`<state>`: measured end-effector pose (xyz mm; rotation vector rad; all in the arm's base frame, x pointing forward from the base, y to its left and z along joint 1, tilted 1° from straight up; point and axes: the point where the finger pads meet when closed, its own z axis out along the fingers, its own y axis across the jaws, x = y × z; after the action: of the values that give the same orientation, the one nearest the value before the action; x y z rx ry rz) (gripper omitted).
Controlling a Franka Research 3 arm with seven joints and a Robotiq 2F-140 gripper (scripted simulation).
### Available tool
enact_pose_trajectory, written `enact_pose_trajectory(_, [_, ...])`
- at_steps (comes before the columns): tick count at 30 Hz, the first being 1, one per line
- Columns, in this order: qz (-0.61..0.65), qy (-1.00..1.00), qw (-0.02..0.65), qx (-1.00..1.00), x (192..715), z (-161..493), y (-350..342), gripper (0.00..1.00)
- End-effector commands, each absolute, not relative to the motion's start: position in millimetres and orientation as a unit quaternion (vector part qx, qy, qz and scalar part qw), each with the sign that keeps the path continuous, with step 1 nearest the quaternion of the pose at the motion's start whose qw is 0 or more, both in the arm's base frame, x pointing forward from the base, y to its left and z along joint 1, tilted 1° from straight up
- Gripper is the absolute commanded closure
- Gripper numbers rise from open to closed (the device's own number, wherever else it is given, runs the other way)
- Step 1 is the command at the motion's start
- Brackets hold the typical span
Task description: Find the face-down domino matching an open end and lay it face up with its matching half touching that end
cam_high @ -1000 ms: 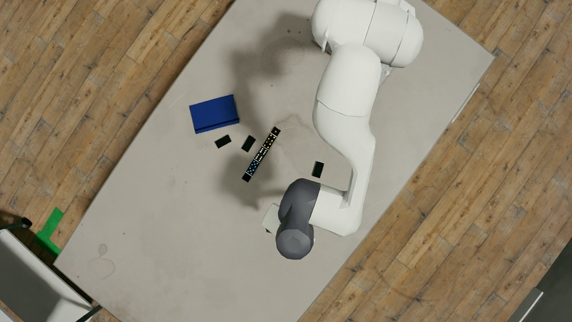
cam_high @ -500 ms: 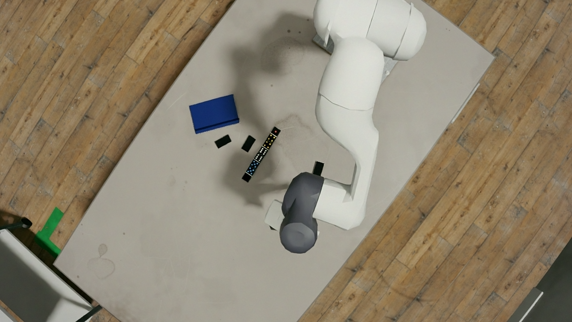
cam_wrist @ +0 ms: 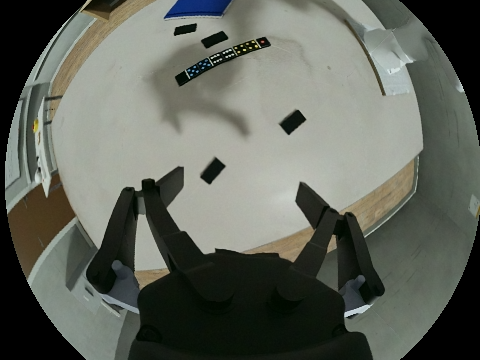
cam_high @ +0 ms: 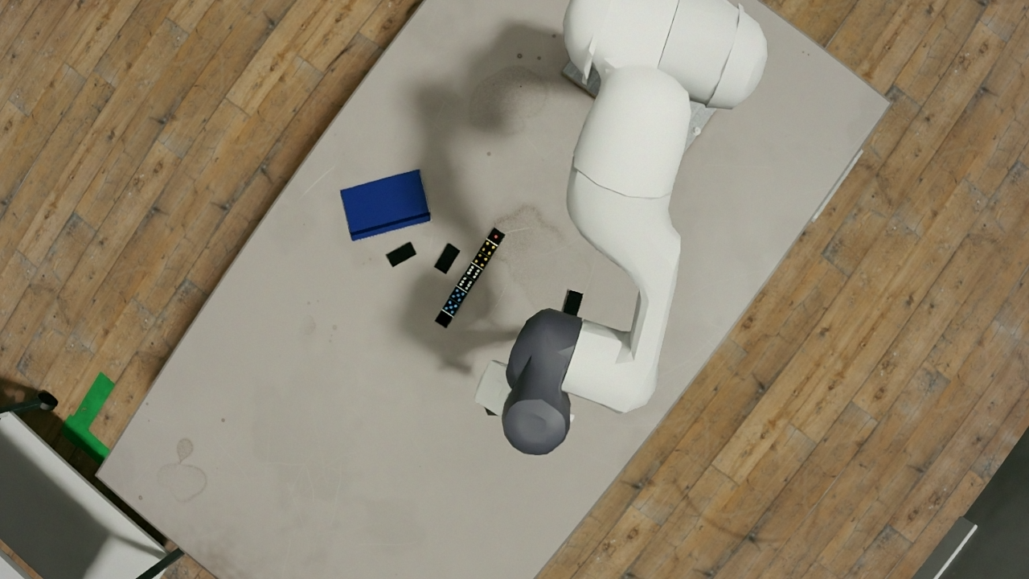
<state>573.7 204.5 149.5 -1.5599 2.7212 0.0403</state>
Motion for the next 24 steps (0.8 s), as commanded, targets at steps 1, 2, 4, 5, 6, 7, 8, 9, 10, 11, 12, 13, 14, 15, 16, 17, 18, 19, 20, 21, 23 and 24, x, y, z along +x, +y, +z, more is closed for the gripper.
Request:
enact_pose_trajectory(1, [0.013, 0.865, 0.005, -0.502, 574.7, 150.3, 204.3, 0.0])
enact_pose_trajectory(2, [0.012, 0.833, 0.005, -0.553, 557.3, 148.2, 201.3, 0.0])
enact_pose_trajectory(4, [0.012, 0.833, 0.005, -0.553, 557.3, 148.2, 201.3, 0.0])
enact_pose_trajectory(5, [0.012, 0.833, 0.005, -0.553, 557.3, 148.2, 201.3, 0.0])
enact_pose_trajectory(6, [0.012, 0.833, 0.005, -0.553, 557.3, 148.2, 201.3, 0.0])
enact_pose_trajectory(7, [0.012, 0.833, 0.005, -0.553, 557.3, 148.2, 201.3, 0.0])
enact_pose_trajectory(8, [0.012, 0.833, 0.005, -0.553, 557.3, 148.2, 201.3, 0.0])
enact_pose_trajectory(9, [0.012, 0.833, 0.005, -0.553, 557.3, 148.2, 201.3, 0.0])
enact_pose_trajectory(10, [0.012, 0.833, 0.005, -0.553, 557.3, 148.2, 201.3, 0.0])
enact_pose_trajectory(11, [0.012, 0.833, 0.005, -0.553, 557.3, 148.2, 201.3, 0.0])
enact_pose_trajectory(12, [0.012, 0.833, 0.005, -0.553, 557.3, 148.2, 201.3, 0.0])
enact_pose_trajectory(13, [0.012, 0.833, 0.005, -0.553, 557.3, 148.2, 201.3, 0.0])
enact_pose_trajectory(14, [0.012, 0.833, 0.005, -0.553, 557.3, 148.2, 201.3, 0.0])
enact_pose_trajectory(15, [0.012, 0.833, 0.005, -0.553, 557.3, 148.2, 201.3, 0.0])
enact_pose_trajectory(16, [0.012, 0.833, 0.005, -0.553, 557.3, 148.2, 201.3, 0.0])
enact_pose_trajectory(17, [0.012, 0.833, 0.005, -0.553, 557.3, 148.2, 201.3, 0.0])
enact_pose_trajectory(18, [0.012, 0.833, 0.005, -0.553, 557.3, 148.2, 201.3, 0.0])
enact_pose_trajectory(19, [0.012, 0.833, 0.005, -0.553, 557.3, 148.2, 201.3, 0.0])
enact_pose_trajectory(20, [0.012, 0.833, 0.005, -0.553, 557.3, 148.2, 201.3, 0.0])
enact_pose_trajectory(21, [0.012, 0.833, 0.005, -0.553, 557.3, 148.2, 201.3, 0.0])
enact_pose_trajectory(23, [0.012, 0.833, 0.005, -0.553, 557.3, 148.2, 201.3, 0.0])
enact_pose_trajectory(24, [0.012, 0.833, 0.005, -0.553, 557.3, 148.2, 201.3, 0.0])
